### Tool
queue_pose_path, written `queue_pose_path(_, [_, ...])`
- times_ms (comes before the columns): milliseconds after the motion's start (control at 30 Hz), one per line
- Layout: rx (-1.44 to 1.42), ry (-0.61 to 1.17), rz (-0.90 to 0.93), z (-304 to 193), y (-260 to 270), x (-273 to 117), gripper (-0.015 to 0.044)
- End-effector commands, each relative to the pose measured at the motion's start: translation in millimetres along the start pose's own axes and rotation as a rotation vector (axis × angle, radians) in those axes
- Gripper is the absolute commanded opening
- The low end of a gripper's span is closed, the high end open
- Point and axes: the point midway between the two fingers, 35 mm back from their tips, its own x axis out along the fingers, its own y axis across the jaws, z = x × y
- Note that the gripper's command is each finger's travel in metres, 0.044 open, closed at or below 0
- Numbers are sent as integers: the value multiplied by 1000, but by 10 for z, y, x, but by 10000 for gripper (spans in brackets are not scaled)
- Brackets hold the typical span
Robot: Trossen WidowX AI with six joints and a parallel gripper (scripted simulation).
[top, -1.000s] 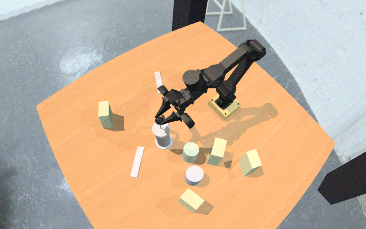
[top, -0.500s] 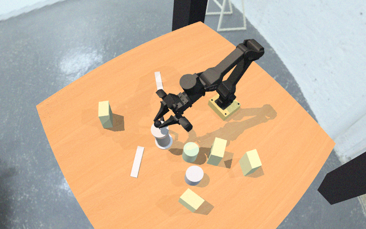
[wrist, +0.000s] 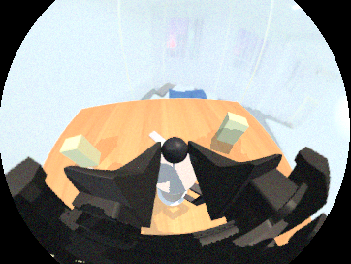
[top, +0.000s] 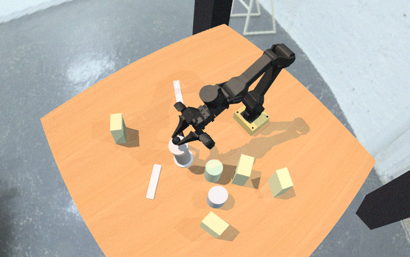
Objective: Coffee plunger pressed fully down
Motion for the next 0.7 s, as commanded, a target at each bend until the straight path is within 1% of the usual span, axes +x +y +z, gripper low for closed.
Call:
queue_pose_path(0, [9, 45, 0, -118, 1, 53, 122])
queue_pose_path(667, [9, 44, 0, -94, 0, 76, 122])
